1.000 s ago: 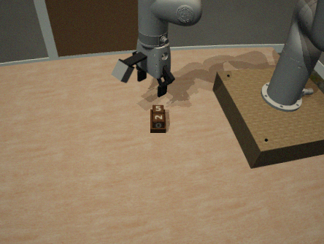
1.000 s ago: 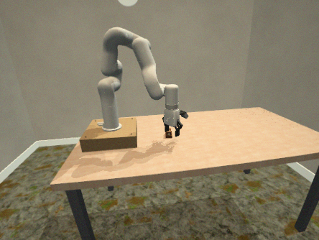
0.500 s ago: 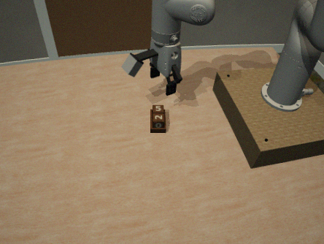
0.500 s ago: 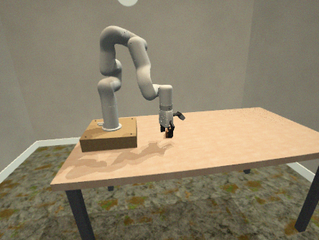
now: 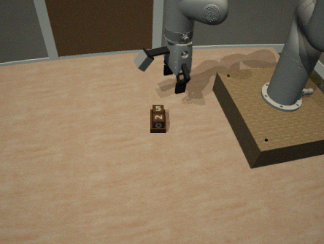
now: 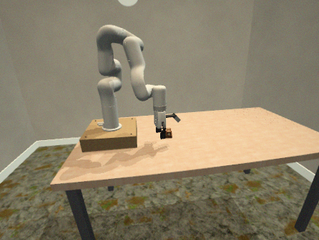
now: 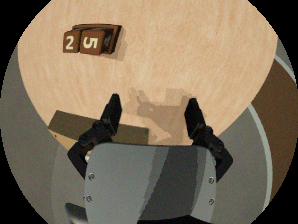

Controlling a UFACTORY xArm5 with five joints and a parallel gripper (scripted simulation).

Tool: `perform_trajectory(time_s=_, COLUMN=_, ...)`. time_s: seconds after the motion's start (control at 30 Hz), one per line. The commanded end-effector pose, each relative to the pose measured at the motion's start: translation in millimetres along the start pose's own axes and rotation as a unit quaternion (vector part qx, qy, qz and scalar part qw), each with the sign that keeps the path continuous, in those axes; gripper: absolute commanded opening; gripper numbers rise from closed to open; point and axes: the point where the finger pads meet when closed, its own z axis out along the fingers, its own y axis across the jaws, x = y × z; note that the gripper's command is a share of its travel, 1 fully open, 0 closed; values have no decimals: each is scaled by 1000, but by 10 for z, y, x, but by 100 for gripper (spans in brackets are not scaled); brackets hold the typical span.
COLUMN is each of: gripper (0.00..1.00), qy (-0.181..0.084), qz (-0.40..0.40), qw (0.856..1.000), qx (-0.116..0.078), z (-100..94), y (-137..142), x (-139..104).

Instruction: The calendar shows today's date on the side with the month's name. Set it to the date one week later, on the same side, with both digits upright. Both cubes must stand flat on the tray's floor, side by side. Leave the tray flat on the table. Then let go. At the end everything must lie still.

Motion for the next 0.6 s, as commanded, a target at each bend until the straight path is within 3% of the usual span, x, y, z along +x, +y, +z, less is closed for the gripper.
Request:
perform_trajectory(time_s=0.0, gripper=100, qy=2, qz=15, qw=1000, qx=-2, z=-15, y=5, x=-97)
perform_trajectory(time_s=0.23, gripper=100, qy=2, qz=85, qw=996, qx=-2, z=-13, y=7, x=-210)
perform_trajectory(time_s=0.33, gripper=100, qy=2, qz=85, qw=996, qx=-2, z=-12, y=-2, x=-369)
perform_trajectory(time_s=0.57, gripper=100, qy=2, qz=85, qw=996, qx=-2, z=35, y=-5, x=-374)
